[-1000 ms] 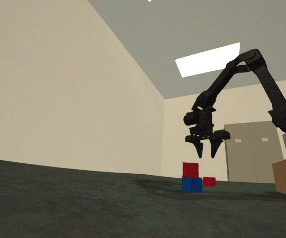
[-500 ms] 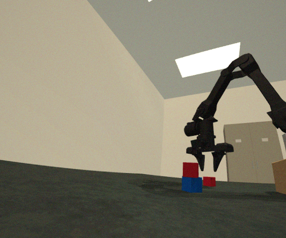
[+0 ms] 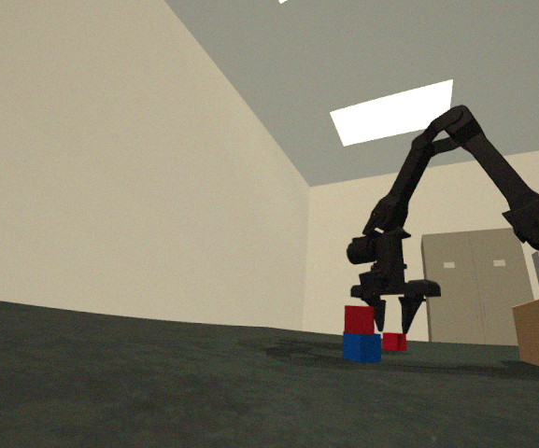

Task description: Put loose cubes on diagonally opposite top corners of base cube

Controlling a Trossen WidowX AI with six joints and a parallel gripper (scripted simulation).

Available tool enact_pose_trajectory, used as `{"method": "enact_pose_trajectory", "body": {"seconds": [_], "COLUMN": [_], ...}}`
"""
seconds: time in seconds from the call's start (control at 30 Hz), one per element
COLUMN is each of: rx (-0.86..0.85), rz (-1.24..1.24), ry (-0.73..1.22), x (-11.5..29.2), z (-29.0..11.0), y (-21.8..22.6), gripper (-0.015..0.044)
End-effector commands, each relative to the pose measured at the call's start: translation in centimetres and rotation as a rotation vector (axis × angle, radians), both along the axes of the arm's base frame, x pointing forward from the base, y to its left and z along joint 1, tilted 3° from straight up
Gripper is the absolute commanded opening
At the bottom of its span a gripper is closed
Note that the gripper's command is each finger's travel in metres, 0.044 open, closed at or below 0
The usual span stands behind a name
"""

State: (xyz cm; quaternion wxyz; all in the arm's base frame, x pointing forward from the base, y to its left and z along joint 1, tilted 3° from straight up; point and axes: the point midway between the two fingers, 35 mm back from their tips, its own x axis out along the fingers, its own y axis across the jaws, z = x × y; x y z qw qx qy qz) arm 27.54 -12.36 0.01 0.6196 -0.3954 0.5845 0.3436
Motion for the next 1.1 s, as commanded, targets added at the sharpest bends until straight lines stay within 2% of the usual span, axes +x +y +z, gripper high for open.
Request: {"method": "enact_pose_trajectory", "body": {"seconds": [0.0,0.23,0.43,0.6,1.07], "rx": [0.009,0.009,0.009,0.009,0.008], "rz": [0.006,0.006,0.006,0.006,0.006], "ry": [0.011,0.011,0.011,0.011,0.011], "x": [-0.3,-0.3,-0.3,-0.3,0.0], "z": [-1.1,-1.8,-1.8,-1.6,2.6], "y": [0.2,0.2,0.2,0.2,0.0], "gripper": [0.0265,0.0265,0.0108,0.0105,0.0105]}}
